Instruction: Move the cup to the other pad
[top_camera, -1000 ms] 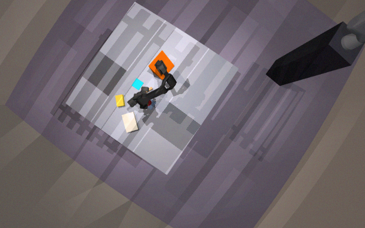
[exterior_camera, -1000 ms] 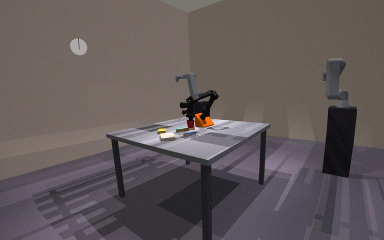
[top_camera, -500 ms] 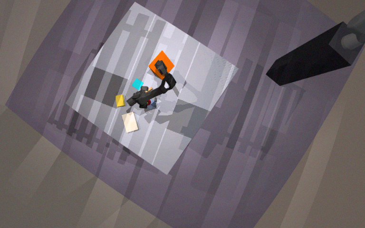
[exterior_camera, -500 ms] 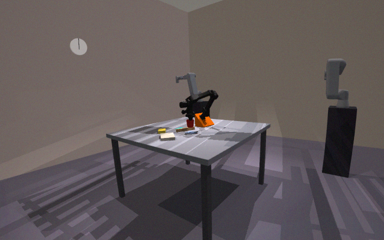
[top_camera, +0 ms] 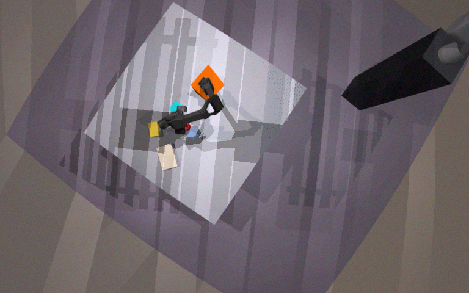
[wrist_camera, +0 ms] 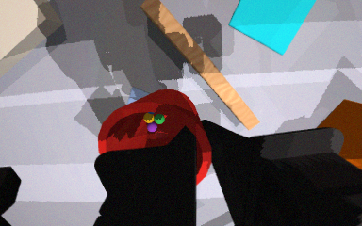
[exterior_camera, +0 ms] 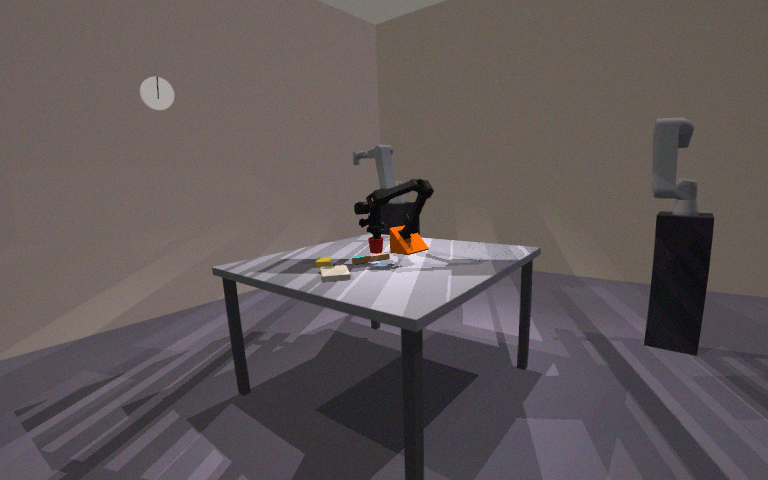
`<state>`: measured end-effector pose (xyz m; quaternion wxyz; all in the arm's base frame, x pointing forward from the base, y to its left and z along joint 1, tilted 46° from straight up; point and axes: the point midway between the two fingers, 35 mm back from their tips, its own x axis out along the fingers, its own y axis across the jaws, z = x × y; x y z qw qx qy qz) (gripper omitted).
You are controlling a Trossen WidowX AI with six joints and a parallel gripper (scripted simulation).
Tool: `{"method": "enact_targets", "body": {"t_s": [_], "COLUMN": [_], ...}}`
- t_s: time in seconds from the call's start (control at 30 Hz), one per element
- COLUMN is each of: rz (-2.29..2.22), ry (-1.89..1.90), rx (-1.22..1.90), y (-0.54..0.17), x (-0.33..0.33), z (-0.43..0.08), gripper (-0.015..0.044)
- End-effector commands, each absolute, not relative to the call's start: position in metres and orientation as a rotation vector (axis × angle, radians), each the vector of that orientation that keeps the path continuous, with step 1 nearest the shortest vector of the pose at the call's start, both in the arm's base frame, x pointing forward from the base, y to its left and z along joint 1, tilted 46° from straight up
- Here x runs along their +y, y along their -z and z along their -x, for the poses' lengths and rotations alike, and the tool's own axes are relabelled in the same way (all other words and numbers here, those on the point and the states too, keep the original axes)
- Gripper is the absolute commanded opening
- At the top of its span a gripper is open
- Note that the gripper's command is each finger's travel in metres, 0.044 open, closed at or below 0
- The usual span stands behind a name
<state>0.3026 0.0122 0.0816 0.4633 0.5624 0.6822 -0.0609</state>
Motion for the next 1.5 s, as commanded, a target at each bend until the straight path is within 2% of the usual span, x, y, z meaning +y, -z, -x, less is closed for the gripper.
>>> {"method": "enact_targets", "body": {"t_s": [0.0, 1.47], "rz": [-1.378, -1.374], "ry": [0.156, 0.161], "rx": [1.682, 1.681], "y": [-0.073, 0.01], "x": [0.005, -0.08], "z": [-0.298, -0.259], "gripper": [0.0, 0.0]}}
